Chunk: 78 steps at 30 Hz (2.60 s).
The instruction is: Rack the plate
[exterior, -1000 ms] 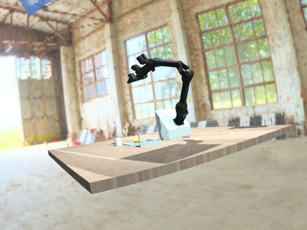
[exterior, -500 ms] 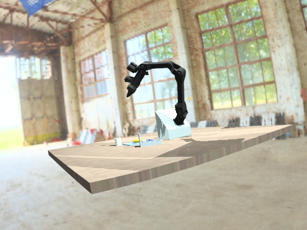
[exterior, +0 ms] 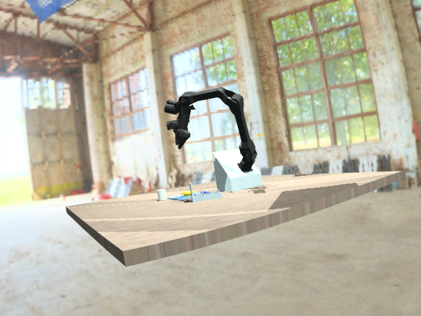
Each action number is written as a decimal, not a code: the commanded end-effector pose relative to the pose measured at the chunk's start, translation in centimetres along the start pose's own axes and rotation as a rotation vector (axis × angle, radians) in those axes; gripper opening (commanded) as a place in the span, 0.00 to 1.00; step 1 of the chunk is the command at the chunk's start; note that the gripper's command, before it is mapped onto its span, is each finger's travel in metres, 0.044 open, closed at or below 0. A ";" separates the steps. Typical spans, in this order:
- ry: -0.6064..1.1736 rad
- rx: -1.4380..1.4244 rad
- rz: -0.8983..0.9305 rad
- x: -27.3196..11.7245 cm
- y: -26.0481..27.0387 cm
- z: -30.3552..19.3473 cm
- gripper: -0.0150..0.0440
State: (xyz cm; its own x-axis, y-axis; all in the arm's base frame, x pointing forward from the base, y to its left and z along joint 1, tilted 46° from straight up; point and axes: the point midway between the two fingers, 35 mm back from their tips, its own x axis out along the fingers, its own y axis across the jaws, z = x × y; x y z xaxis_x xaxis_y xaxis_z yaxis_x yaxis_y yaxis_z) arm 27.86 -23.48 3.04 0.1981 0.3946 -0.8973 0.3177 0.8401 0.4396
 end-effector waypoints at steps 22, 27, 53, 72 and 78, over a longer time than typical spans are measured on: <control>0.226 -0.288 0.332 9.3 7.2 -2.5 0.93; 0.227 -0.289 0.337 14.5 9.1 -5.2 0.93; 0.226 -0.289 0.338 18.4 10.1 -6.0 0.93; 0.227 -0.289 0.341 20.9 10.8 -6.7 0.93; 0.227 -0.289 0.341 20.9 10.8 -6.7 0.93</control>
State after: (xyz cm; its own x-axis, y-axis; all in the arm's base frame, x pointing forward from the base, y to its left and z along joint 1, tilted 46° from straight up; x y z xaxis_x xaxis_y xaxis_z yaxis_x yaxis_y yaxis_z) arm 29.34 -3.80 -11.21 0.0294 0.7052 -0.7084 -0.0133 0.7089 0.7051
